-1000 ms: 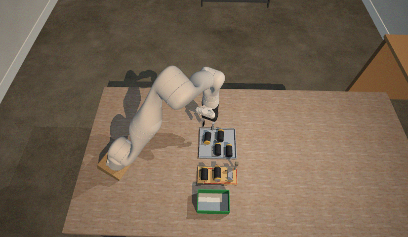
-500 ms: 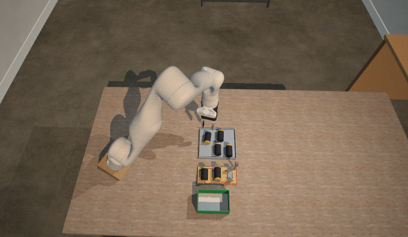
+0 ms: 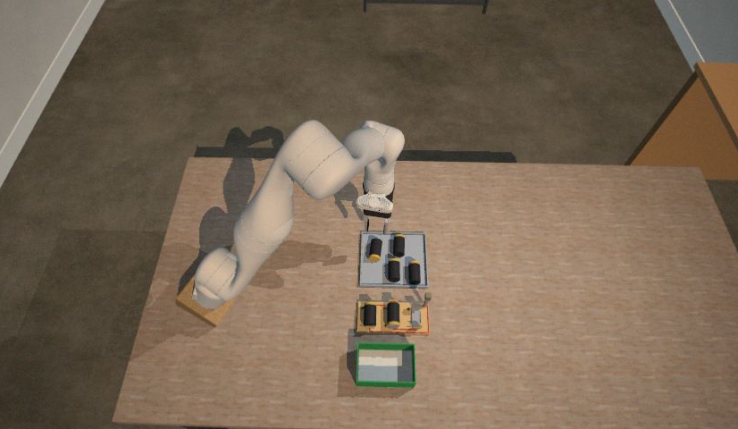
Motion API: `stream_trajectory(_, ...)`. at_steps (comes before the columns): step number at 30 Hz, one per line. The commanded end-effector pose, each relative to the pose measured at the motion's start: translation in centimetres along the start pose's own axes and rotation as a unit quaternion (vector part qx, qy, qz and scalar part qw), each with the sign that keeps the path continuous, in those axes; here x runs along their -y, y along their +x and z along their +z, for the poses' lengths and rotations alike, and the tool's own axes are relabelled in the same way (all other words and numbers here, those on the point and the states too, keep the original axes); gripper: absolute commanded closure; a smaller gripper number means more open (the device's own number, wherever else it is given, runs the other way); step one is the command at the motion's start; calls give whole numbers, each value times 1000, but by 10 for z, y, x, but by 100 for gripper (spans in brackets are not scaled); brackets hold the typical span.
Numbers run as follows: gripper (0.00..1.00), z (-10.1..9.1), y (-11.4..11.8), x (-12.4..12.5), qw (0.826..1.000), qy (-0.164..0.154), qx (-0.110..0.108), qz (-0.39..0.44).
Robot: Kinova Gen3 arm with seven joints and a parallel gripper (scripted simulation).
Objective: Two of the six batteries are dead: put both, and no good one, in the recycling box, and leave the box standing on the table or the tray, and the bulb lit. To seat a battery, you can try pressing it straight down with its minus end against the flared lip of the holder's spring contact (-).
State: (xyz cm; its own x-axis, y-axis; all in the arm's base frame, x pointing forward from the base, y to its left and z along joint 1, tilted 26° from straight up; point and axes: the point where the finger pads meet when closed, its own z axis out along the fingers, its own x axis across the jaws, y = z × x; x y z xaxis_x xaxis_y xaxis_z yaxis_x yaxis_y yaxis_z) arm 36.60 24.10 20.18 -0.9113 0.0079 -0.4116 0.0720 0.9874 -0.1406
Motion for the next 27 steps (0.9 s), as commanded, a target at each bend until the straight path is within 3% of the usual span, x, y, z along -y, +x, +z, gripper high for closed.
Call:
stream_trajectory(1, 10, -1, 0, 0, 1000, -1, 0, -2)
stream_trajectory(27, 10, -1, 0, 0, 1000, -1, 0, -19)
